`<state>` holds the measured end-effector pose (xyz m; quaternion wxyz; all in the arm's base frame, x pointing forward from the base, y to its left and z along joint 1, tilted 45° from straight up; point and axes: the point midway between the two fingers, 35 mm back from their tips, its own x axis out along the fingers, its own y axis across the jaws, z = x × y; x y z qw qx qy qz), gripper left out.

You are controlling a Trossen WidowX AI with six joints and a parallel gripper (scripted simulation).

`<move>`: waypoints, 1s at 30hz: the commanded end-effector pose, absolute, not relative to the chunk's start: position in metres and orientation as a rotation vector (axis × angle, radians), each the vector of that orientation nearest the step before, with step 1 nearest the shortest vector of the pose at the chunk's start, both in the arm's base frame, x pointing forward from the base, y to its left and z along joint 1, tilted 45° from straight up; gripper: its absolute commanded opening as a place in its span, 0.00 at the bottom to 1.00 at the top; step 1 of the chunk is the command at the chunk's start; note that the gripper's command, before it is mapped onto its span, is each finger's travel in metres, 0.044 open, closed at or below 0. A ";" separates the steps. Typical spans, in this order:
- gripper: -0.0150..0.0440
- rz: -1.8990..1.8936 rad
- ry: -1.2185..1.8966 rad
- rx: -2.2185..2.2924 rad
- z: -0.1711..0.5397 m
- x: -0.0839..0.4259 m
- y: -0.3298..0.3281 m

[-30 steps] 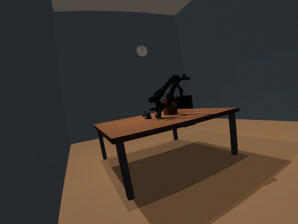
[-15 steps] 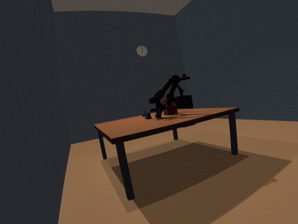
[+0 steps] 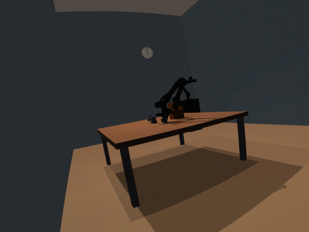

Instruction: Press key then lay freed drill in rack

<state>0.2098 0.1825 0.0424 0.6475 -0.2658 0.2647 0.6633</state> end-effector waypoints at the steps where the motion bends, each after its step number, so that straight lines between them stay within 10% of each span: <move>1: 0.25 1.508 0.620 -0.606 0.035 0.207 0.181; 30: 0.25 1.508 0.621 -0.606 0.036 0.206 0.178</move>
